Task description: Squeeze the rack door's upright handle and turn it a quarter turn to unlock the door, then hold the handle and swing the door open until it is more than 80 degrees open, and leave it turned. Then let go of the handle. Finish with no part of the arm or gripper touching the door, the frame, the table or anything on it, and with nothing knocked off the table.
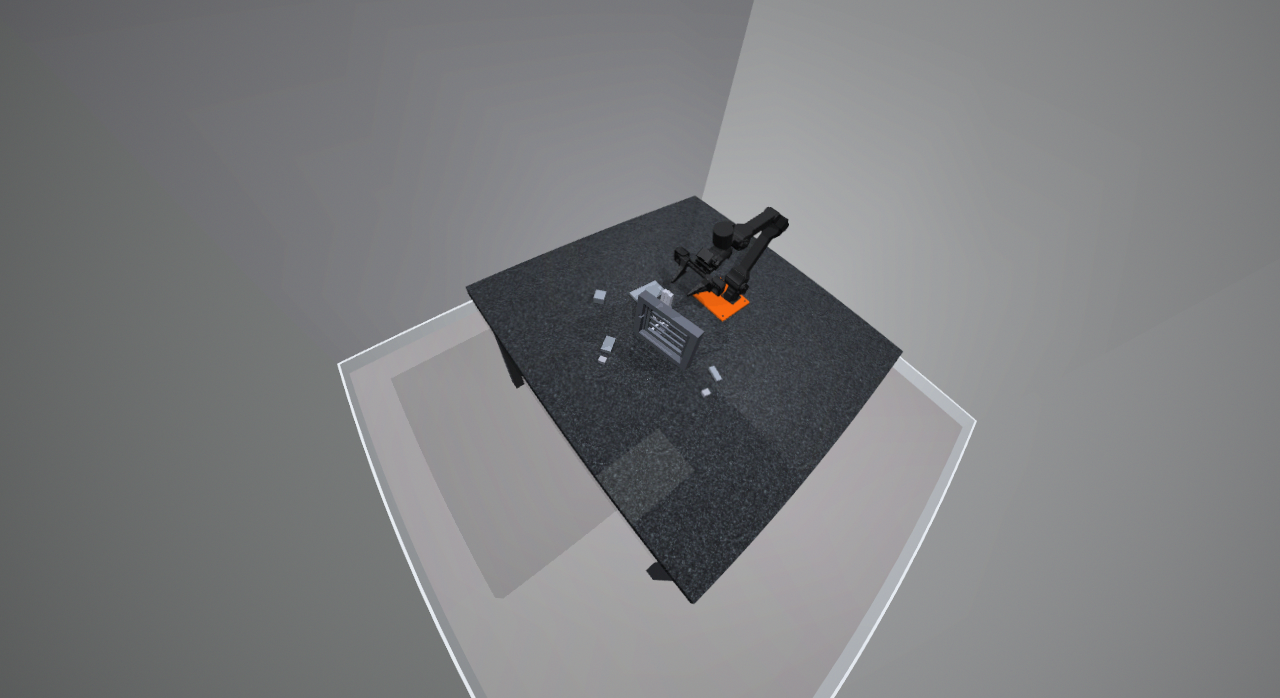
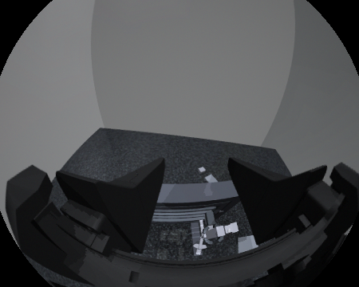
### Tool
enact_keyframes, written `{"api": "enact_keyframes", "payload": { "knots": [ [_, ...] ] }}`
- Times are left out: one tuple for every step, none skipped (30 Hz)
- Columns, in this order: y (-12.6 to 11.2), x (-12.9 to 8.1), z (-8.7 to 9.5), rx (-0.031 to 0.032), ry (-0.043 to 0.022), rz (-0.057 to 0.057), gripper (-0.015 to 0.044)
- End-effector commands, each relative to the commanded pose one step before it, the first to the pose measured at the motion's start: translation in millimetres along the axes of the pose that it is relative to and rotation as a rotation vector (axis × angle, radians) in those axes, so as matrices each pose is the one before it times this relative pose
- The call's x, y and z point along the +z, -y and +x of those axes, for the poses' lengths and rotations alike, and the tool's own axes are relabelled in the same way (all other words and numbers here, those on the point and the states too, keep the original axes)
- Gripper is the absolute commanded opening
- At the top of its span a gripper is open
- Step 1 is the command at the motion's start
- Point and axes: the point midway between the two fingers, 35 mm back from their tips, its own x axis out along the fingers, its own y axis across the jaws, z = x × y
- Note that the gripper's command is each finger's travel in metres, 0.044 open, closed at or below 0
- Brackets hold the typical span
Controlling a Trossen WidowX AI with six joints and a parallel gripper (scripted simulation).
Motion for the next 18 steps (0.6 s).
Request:
{"api": "enact_keyframes", "payload": {
  "knots": [
    [5.5,-2.79,8.53,-0.00114,-0.07864,-0.013,0.0293],
    [1.28,-0.93,1.5,-0.00052,-0.01944,-0.0026,0.0293],
    [1.28,-0.93,1.45,-0.00039,-0.01944,-0.0025,0.0293],
    [1.28,-0.94,1.41,-0.00026,-0.01943,-0.0024,0.0293],
    [1.27,-0.95,1.37,-0.00014,-0.01943,-0.0023,0.0293],
    [1.27,-0.96,1.32,-0.00001,-0.01942,-0.0022,0.0293],
    [1.27,-0.97,1.28,0.00013,-0.0194,-0.0021,0.0293],
    [1.27,-0.98,1.24,0.00026,-0.0194,-0.002,0.0293],
    [1.26,-0.99,1.2,0.00039,-0.01939,-0.0019,0.0293],
    [1.26,-1.0,1.16,0.00053,-0.01938,-0.0019,0.0293],
    [1.25,-1.01,1.11,0.00066,-0.01937,-0.0018,0.0293],
    [1.25,-1.03,1.07,0.0008,-0.01935,-0.0017,0.0293],
    [1.24,-1.04,1.03,0.00094,-0.01934,-0.0016,0.0293],
    [1.24,-1.05,0.99,0.00108,-0.01932,-0.0015,0.0293],
    [1.23,-1.07,0.96,0.00122,-0.0193,-0.0015,0.0293],
    [1.22,-1.08,0.92,0.00136,-0.01928,-0.0014,0.0293],
    [1.34,-1.11,0.89,0.00132,-0.01923,-0.0011,0.0293],
    [1.33,-1.13,0.85,0.00147,-0.01922,-0.001,0.0293]
  ]
}}
